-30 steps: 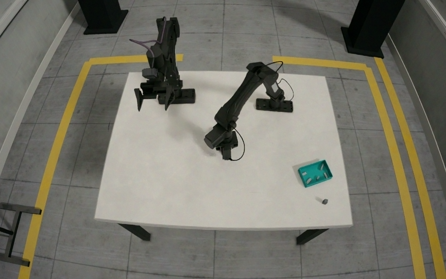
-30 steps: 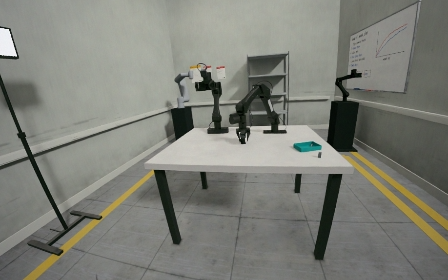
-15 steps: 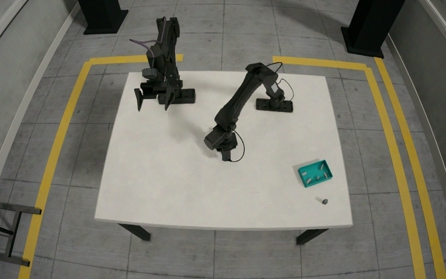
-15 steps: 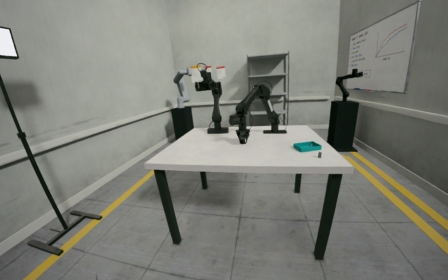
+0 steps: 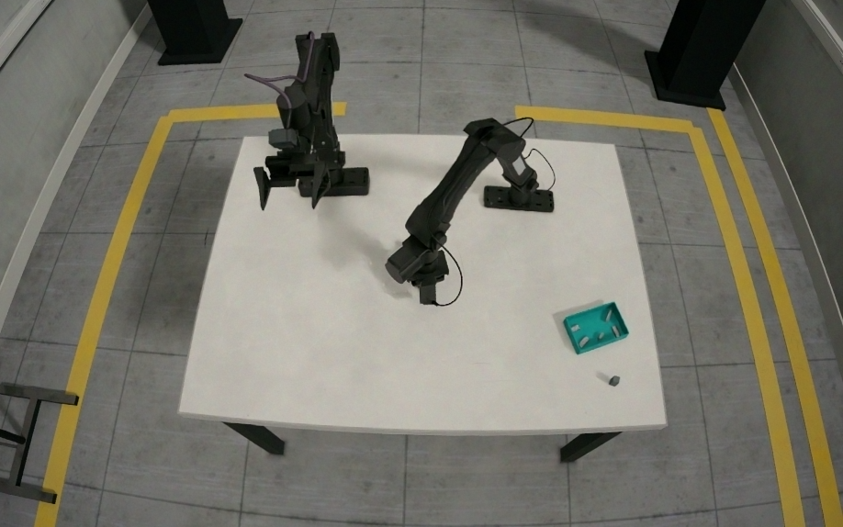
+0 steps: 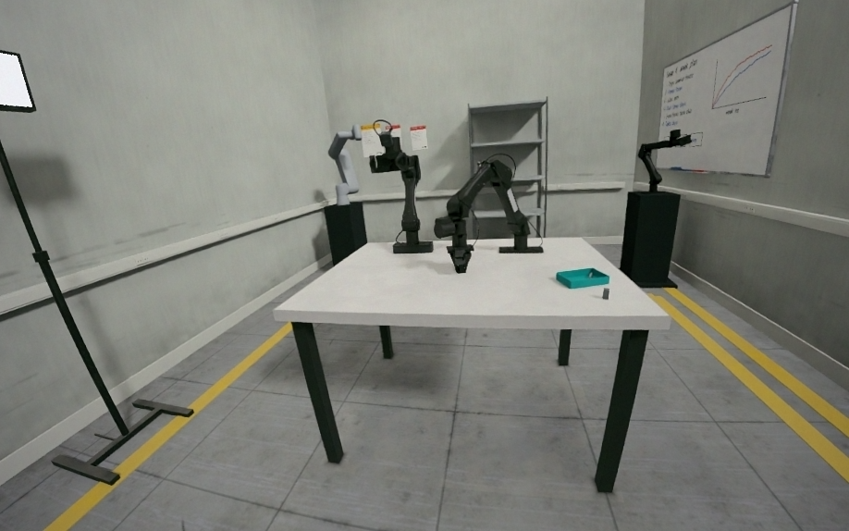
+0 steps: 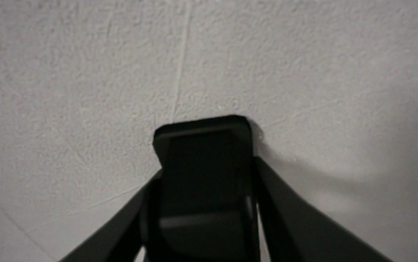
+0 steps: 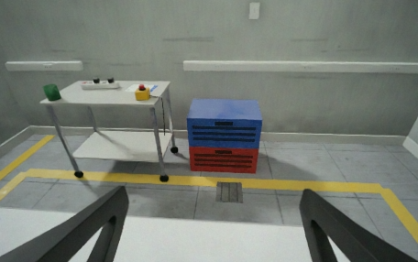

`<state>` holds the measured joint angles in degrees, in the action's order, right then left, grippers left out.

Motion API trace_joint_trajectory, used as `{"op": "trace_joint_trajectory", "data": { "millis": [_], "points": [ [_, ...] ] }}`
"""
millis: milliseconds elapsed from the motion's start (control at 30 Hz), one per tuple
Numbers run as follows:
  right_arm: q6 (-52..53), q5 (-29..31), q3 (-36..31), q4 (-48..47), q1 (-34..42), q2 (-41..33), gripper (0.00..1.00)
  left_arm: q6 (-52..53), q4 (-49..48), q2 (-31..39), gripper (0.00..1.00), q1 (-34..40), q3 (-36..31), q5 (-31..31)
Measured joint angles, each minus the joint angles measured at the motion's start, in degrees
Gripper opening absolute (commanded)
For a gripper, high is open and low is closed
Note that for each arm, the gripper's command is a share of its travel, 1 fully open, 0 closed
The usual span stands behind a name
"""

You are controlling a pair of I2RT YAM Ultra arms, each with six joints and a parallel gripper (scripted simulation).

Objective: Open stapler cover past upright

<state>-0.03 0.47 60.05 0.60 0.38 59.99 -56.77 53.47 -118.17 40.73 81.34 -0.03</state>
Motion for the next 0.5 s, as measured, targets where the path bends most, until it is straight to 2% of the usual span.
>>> {"op": "trace_joint_trajectory", "data": {
  "millis": [67, 100, 333, 500],
  "points": [
    [0.0, 0.0, 0.0, 0.0, 0.0, 0.0, 1.0, 0.0, 0.0, 0.0, 0.17, 0.0, 0.0, 0.0],
    [0.0, 0.0, 0.0, 0.0, 0.0, 0.0, 1.0, 0.0, 0.0, 0.0, 0.29, 0.0, 0.0, 0.0],
    [-1.79, -1.22, -1.09, -1.81, 0.0, -0.24, 1.0, 0.0, -0.11, 0.07, 0.29, 0.0, -0.07, 0.0],
    [-8.0, -4.72, -8.0, -4.46, 0.0, -4.44, 1.0, 0.0, -0.11, 0.07, 0.29, 0.0, -0.07, 0.0]
  ]
}}
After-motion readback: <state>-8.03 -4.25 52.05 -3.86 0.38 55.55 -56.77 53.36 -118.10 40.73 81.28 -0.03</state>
